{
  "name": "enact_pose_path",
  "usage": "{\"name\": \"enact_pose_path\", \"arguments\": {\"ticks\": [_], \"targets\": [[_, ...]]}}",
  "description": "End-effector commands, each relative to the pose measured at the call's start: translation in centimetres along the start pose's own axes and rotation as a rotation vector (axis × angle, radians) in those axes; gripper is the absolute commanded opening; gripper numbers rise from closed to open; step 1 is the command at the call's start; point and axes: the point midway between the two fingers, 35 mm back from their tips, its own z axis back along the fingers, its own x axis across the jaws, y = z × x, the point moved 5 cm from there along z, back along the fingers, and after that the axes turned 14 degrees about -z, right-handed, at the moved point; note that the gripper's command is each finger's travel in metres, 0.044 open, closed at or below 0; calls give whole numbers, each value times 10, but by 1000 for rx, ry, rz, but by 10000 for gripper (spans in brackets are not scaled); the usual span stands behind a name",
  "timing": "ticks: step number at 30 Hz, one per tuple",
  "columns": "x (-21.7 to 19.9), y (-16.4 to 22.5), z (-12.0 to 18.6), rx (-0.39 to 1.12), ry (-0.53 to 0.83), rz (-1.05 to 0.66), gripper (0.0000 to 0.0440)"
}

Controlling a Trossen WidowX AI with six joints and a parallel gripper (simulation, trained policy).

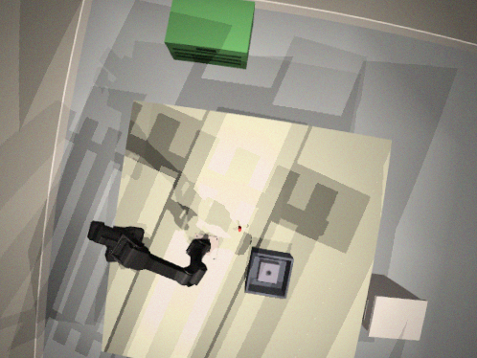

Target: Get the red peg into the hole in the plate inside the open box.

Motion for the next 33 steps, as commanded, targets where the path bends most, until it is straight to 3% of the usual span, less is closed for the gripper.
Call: {"name": "enact_pose_path", "arguments": {"ticks": [1, 3, 33], "targets": [[-2, 3, 3, 11, 23, -24, 422], [-3, 9, 8, 32, 46, -86, 440], [29, 107, 48, 311, 235, -1076, 440]]}}
